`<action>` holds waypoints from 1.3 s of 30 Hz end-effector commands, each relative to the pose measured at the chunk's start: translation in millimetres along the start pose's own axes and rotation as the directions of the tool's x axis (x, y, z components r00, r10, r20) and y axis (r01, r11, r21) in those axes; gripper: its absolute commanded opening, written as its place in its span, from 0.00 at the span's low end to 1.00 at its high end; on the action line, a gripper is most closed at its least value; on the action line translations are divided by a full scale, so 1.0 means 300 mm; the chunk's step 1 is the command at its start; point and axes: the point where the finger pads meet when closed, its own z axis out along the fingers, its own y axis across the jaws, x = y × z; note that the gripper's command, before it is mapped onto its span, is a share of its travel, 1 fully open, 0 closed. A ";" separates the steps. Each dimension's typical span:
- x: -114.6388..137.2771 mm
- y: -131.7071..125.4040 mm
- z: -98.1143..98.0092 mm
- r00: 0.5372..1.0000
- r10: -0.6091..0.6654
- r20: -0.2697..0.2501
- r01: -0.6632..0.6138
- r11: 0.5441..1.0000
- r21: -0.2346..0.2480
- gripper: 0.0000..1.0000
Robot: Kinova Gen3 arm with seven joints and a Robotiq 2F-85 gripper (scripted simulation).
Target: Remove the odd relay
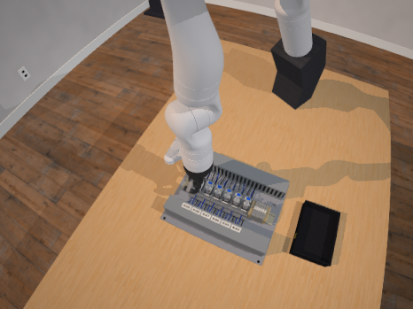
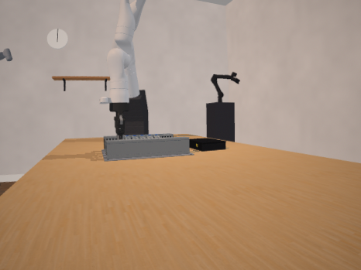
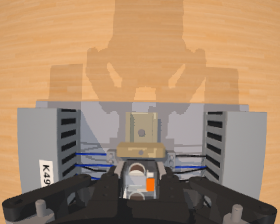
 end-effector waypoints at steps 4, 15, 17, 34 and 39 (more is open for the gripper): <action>0.001 -0.010 0.003 1.000 0.003 0.001 -0.003 1.000 0.007 0.00; 0.001 -0.010 0.002 1.000 0.003 0.001 -0.003 1.000 0.007 0.00; 0.001 -0.010 0.002 1.000 0.003 0.001 -0.003 1.000 0.007 0.00; 0.001 -0.010 -0.008 1.000 0.003 0.001 -0.003 1.000 0.007 0.00; 0.001 -0.010 -0.015 1.000 0.003 0.001 -0.003 1.000 0.007 0.00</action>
